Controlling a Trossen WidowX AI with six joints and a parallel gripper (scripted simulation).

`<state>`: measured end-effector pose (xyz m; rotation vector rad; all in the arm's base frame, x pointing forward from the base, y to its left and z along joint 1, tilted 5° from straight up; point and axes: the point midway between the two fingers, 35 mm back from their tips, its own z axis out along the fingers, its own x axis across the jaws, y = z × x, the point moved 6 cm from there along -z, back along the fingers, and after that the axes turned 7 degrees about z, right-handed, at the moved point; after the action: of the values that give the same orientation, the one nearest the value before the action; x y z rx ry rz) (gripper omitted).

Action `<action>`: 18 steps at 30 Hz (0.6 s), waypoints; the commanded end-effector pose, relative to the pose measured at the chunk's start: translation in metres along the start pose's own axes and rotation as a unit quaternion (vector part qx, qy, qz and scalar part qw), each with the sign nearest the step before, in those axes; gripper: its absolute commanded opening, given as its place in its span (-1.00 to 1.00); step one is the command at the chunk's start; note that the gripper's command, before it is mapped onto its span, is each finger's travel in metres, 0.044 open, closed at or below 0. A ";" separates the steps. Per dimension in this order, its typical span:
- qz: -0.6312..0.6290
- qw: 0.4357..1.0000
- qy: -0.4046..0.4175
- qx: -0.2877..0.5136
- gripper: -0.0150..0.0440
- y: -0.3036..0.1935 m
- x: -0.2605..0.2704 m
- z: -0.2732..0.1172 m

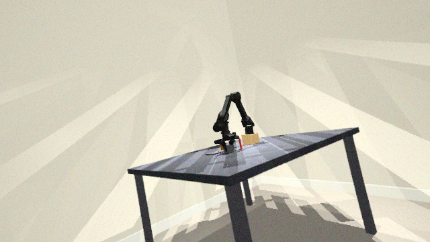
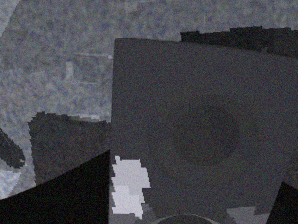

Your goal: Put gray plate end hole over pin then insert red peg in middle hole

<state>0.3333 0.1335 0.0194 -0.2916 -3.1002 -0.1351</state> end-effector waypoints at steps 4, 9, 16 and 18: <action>0.002 1.000 -0.001 0.002 -0.43 0.000 0.000 -0.002; 0.002 1.000 -0.001 0.002 -0.49 0.002 -0.002 -0.016; 0.002 1.000 -0.002 0.002 -0.49 0.003 -0.004 -0.038; 0.002 1.000 -0.002 0.002 -0.49 0.004 -0.005 -0.044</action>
<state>0.3367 0.1327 0.0537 -0.2995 -3.0919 -0.1290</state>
